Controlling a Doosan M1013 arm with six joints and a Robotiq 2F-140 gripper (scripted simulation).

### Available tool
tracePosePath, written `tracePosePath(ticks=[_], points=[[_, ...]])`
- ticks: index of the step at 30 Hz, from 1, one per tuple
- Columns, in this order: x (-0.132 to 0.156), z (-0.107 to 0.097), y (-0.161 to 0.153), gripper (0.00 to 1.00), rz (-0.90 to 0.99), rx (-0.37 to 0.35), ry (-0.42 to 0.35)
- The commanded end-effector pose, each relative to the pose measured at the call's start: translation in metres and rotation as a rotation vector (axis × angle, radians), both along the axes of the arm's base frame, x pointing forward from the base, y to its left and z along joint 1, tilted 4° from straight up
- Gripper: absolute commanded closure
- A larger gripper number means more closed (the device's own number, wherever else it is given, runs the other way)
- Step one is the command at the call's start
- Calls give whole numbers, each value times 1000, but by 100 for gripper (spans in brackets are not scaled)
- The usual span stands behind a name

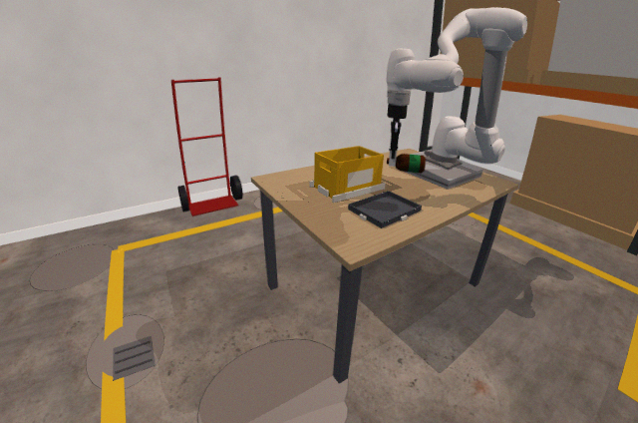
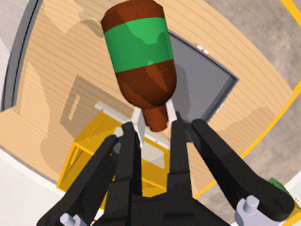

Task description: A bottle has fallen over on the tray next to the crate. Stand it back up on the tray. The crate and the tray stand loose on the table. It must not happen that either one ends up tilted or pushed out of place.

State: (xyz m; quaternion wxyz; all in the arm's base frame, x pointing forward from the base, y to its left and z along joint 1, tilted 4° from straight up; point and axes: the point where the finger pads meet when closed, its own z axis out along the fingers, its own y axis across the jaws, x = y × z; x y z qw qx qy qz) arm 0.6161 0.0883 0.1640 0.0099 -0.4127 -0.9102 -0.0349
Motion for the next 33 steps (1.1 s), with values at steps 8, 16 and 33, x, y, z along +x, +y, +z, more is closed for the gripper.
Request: tracePosePath(ticks=[8, 16, 33], points=[[0, 3, -4, 90, 0, -1, 1], [0, 3, -4, 90, -1, -4, -1], [-2, 2, -3, 90, -7, -64, -46]])
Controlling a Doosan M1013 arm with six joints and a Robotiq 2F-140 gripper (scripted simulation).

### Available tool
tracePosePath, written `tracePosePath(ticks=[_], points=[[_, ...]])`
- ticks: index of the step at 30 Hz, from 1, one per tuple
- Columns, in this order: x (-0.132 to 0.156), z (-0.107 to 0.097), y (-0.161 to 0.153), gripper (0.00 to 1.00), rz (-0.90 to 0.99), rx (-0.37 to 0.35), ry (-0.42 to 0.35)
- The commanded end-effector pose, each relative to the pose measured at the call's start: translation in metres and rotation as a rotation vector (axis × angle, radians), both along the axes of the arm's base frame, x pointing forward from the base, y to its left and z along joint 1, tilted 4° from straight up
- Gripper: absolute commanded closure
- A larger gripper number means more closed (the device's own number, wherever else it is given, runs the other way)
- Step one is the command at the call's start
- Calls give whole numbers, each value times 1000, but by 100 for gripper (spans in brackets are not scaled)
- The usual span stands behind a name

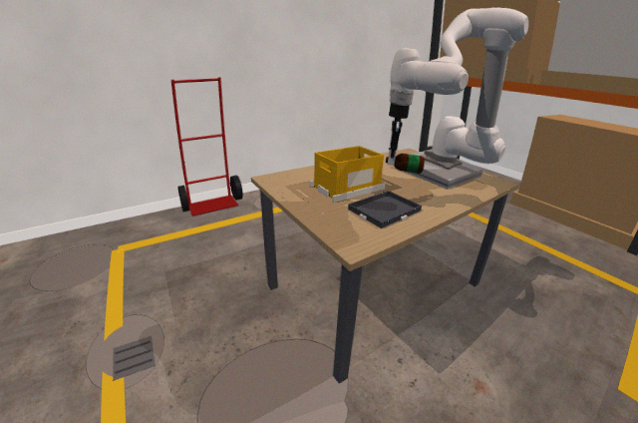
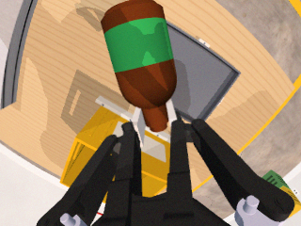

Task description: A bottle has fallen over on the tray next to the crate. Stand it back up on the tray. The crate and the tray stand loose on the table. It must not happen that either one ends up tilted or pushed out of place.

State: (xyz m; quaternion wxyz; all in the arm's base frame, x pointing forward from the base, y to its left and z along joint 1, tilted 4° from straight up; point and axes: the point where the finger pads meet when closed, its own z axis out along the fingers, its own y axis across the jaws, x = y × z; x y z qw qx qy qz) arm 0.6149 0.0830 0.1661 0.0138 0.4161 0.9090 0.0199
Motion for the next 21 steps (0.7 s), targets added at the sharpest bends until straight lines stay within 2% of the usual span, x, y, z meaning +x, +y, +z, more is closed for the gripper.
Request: tracePosePath(ticks=[1, 12, 21], points=[[-1, 0, 2, 90, 1, -22, -20], [-1, 1, 4, 90, -1, -72, -68], [-1, 2, 4, 90, -1, -84, -82]])
